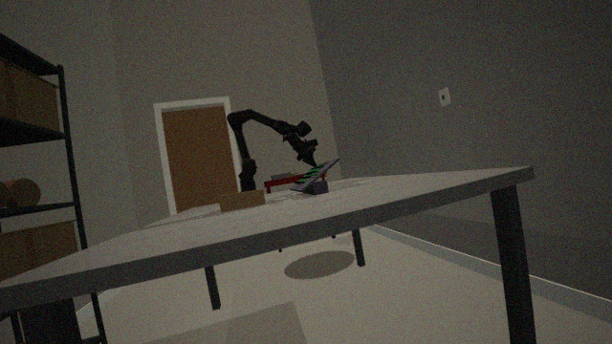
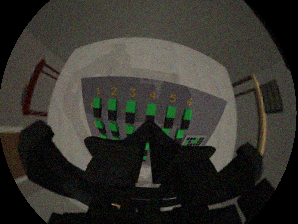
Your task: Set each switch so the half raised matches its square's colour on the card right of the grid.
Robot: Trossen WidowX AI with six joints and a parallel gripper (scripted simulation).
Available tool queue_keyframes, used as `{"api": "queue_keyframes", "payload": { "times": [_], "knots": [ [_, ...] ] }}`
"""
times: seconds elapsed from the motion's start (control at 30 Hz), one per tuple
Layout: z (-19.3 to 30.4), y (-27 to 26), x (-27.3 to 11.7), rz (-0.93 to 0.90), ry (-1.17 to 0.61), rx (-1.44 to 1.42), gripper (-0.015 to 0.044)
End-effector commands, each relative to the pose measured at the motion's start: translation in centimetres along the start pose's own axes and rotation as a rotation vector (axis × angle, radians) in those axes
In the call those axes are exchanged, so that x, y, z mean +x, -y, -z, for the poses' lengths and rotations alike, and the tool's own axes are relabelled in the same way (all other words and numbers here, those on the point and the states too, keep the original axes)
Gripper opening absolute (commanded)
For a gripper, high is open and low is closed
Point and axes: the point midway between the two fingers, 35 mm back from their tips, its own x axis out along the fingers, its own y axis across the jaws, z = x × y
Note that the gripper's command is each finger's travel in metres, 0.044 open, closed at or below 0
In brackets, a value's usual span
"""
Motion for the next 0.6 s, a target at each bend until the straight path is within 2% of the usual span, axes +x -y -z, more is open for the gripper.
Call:
{"api": "queue_keyframes", "payload": {
  "times": [0.0,0.57],
  "knots": [
    [-0.01,0.04,0.09,0.003,0.001,0.003,0.0],
    [0.0,0.04,0.31,0.003,0.001,0.003,0.0]
  ]
}}
